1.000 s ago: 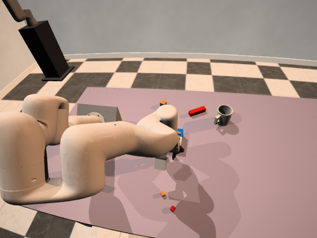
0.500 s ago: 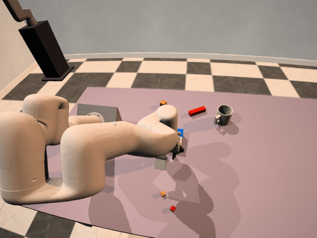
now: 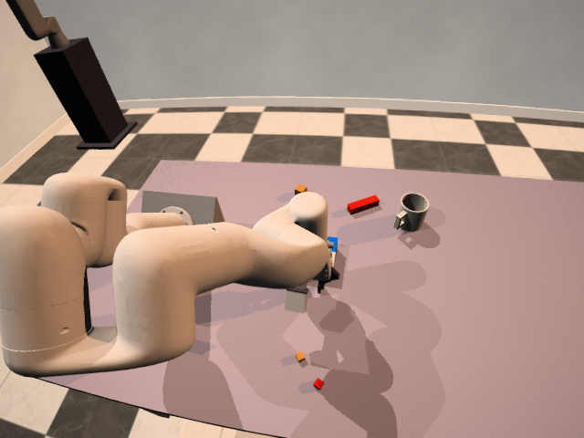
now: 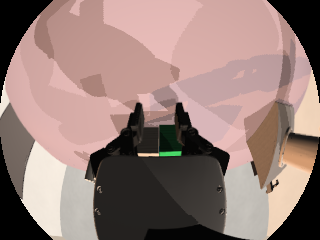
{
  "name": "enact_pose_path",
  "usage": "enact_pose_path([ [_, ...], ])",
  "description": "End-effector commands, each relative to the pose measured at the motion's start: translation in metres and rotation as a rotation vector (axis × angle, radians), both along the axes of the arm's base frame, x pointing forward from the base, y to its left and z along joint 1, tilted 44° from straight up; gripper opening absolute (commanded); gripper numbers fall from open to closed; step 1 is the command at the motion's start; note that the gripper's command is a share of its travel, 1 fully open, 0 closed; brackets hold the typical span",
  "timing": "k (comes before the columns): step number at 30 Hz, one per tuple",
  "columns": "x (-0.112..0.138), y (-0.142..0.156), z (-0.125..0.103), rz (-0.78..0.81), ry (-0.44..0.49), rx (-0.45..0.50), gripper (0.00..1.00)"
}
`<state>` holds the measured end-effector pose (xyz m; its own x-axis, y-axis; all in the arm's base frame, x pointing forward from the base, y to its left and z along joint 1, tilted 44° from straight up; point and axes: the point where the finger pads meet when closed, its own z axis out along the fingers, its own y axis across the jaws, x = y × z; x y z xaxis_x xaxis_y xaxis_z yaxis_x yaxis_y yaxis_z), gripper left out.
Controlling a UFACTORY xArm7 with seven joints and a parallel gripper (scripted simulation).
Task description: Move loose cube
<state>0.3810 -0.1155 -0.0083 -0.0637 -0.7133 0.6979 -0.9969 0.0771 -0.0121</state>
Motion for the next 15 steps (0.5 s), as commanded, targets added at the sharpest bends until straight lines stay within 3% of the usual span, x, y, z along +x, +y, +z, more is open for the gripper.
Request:
enact_pose_path([
  [1,0.0018,0.0029,-0.0007,0.003,-0.002,0.001,0.47],
  [15,0.0028,0.0064,-0.0042,0.003,-0.002,0.001,0.47],
])
